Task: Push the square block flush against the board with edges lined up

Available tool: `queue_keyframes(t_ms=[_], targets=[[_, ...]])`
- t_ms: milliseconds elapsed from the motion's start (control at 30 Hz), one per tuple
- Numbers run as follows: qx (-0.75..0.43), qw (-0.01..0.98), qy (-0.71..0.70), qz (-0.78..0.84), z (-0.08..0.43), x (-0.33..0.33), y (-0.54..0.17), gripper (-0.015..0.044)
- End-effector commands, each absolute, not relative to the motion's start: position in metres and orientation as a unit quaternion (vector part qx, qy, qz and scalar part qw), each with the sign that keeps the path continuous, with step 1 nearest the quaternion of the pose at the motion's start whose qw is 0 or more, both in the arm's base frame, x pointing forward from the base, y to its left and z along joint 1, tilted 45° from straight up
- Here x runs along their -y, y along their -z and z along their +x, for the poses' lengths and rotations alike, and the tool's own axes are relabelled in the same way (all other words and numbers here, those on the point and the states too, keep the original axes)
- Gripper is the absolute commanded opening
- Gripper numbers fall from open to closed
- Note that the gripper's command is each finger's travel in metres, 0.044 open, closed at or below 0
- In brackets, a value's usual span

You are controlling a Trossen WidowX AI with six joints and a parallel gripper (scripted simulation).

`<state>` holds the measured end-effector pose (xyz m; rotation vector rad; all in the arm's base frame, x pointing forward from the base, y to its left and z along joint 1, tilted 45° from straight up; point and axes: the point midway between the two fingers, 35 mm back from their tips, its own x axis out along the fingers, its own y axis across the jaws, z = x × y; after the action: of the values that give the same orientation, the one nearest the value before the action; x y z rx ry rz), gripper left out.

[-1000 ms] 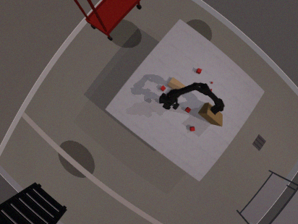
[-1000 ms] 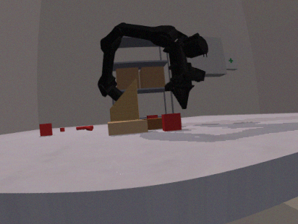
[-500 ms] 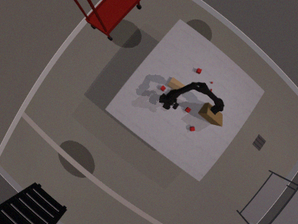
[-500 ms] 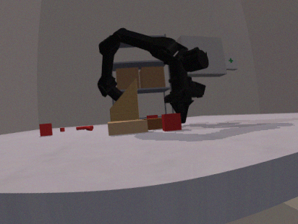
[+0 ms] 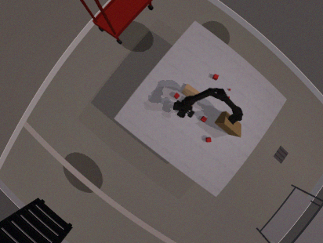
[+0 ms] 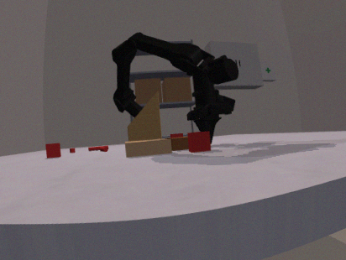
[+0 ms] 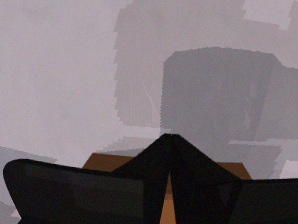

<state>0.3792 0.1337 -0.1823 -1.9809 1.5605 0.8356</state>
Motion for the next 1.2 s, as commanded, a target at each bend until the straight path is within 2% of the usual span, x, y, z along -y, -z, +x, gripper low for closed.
queue_keyframes(t_ms=[0,633,1167], targets=[[-0.569,0.240,-0.304,-0.726,0.381,-0.131,0.177,0.0000],[-0.569,0.239,-0.304,-0.726,0.384,-0.120,0.166,0.0000],[-0.569,0.240,-0.304,-0.726,0.382,-0.136,0.181,0.0000]])
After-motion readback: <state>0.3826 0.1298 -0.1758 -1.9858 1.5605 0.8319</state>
